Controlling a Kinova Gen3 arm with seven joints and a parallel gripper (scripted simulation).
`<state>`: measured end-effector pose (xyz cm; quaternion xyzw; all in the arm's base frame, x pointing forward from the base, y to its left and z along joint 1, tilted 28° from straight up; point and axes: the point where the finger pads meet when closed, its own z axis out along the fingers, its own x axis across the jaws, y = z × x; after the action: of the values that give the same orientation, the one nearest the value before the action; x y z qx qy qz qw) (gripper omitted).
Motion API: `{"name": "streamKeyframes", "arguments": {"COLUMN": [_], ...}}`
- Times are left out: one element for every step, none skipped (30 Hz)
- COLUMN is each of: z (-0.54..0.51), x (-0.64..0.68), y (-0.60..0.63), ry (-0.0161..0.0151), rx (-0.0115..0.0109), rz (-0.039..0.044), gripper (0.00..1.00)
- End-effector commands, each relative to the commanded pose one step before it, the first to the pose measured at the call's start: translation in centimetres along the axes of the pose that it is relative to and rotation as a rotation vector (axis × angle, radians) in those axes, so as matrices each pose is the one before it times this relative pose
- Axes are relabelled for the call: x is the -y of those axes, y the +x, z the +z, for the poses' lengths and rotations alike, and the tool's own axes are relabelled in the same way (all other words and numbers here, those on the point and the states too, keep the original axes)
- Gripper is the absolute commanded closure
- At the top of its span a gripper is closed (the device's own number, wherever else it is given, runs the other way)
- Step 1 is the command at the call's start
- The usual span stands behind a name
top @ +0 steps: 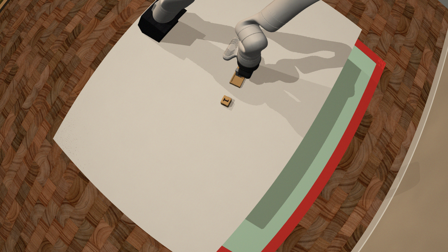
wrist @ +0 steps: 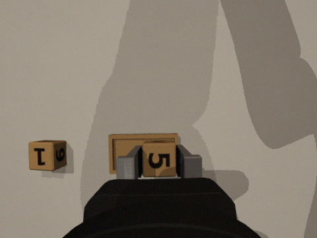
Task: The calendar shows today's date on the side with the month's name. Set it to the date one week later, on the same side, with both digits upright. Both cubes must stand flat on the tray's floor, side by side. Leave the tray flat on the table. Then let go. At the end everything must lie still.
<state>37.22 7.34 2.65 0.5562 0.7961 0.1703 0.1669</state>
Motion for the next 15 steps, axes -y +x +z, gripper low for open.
{"name": "streamKeyframes", "arguments": {"z": [-0.019, 0.008, 0.012, 0.016, 0.019, 0.023, 0.027, 0.000, 0.000, 0.031, 0.035, 0.038, 0.041, 0.043, 0.045], "x": [-0.024, 0.000, 0.000, 0.000, 0.000, 0.000, 0.000, 0.000, 0.000, 0.000, 0.000, 0.000, 0.000, 0.000, 0.000], "y": [0.001, 0.000, 0.000, 0.000, 0.000, 0.000, 0.000, 0.000, 0.000, 0.000, 0.000, 0.000, 0.000, 0.000, 0.000], "ry": [-0.00077, 0.00000, 0.00000, 0.00000, 0.00000, 0.00000, 0.00000, 0.00000, 0.00000, 0.00000, 0.00000, 0.00000, 0.00000, 0.00000, 0.00000], "rx": [-0.00012, 0.00000, 0.00000, 0.00000, 0.00000, 0.00000, 0.00000, 0.00000, 0.00000, 0.00000, 0.00000, 0.00000, 0.00000, 0.00000, 0.00000], "rz": [0.00033, 0.00000, 0.00000, 0.00000, 0.00000, 0.00000, 0.00000, 0.00000, 0.00000, 0.00000, 0.00000, 0.00000, 0.00000, 0.00000, 0.00000], "gripper": [0.43, 0.43, 0.43, 0.43, 0.43, 0.43, 0.43, 0.43, 0.43, 0.43, 0.43, 0.43, 0.43, 0.43, 0.43]}}
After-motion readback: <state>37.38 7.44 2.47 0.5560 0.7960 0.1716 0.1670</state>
